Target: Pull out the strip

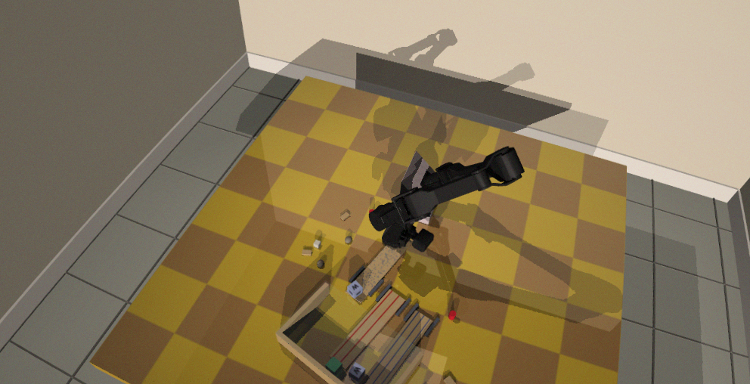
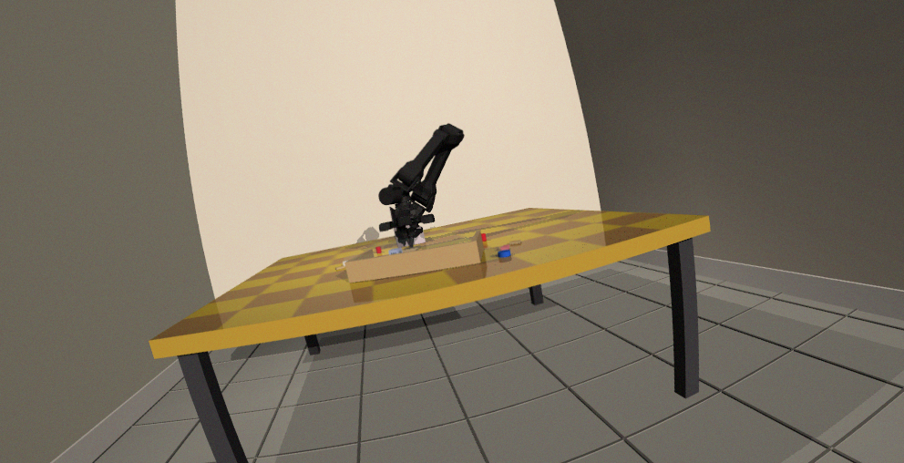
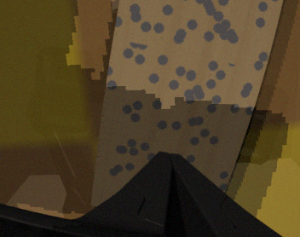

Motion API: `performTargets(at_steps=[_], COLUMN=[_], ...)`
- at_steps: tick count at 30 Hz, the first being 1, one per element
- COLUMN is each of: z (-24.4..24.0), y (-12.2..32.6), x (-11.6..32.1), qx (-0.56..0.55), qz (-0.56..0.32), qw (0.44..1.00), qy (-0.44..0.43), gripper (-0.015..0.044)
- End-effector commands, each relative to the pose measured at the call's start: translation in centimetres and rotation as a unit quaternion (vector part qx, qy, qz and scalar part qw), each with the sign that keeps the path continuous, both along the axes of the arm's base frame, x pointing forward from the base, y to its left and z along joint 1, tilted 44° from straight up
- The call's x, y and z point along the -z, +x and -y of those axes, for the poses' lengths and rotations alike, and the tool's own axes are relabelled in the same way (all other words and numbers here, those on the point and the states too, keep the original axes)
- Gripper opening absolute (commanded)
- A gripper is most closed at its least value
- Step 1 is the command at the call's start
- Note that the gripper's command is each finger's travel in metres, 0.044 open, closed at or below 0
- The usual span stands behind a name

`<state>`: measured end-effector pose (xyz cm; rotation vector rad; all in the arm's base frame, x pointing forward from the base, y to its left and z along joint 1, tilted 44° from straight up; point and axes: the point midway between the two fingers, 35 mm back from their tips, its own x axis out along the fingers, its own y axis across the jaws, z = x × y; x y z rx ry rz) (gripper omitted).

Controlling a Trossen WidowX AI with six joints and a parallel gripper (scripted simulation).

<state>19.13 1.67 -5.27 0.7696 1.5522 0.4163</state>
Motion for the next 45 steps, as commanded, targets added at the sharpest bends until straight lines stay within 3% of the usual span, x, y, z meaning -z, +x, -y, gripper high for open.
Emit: performTargets(at_steps=[1, 18, 24, 35, 45], z=[-0.4, 2.9, 3.1, 4.0, 4.8], y=[-0.7, -0.1, 2.0, 5.2, 8.1], x=[0.1, -3.1, -2.7, -2.4, -2.1], qx=[-0.005, -0.005, 0.074, 0.074, 0.074], qz=[-0.009, -0.009, -0.083, -0.082, -0.081], qw=[1.000, 1.000, 0.994, 0.994, 0.994], qy=[0.002, 0.001, 0.002, 0.002, 0.002], gripper=[0.0000, 0.0000, 0.0157, 0.0440, 0.0440])
